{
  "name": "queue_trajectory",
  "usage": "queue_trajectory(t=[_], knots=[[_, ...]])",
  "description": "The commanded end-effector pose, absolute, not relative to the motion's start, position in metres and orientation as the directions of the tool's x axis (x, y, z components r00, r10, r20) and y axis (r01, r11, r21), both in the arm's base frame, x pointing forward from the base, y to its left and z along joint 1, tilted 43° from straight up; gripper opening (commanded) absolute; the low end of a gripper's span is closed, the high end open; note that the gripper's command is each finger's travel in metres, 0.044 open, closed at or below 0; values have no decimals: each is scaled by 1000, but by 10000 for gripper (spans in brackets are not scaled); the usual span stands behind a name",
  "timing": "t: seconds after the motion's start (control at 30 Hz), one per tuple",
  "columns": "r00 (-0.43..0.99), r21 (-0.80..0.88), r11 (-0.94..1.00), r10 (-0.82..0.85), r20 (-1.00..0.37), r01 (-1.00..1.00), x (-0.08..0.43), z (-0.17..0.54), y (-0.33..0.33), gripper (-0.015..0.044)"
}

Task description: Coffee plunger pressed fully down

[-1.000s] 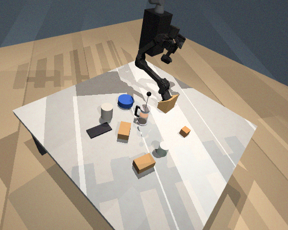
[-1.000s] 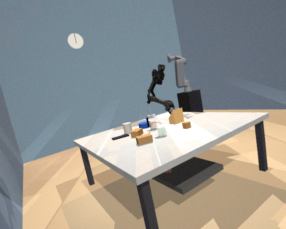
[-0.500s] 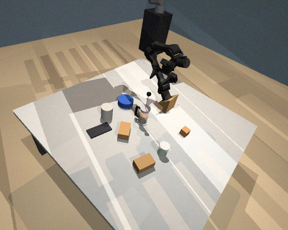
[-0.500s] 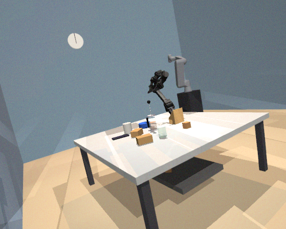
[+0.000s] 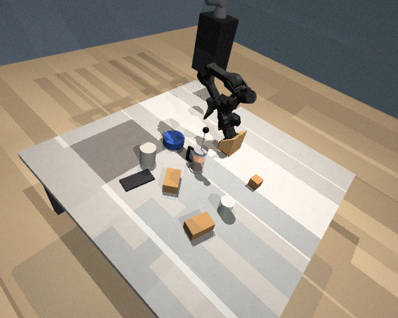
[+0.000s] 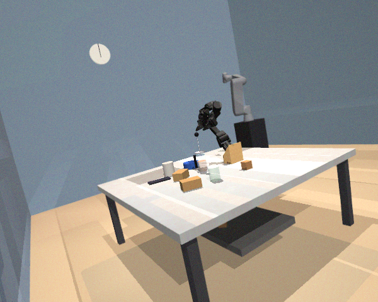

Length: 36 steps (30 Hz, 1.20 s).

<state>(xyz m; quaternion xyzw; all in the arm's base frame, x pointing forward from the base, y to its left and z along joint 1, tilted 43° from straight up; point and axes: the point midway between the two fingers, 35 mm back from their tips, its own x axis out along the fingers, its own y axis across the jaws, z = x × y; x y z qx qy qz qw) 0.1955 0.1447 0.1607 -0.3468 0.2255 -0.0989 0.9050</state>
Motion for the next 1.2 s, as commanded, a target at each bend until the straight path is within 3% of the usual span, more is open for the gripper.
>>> queue_trajectory(t=[0.0,0.8,1.17], knots=[[880,-670,742,-333,-340,22,199,159,142,440],[882,-671,741,-332,-334,25,231,149,130,440],[882,-671,741,-332,-334,25,231,149,130,151]])
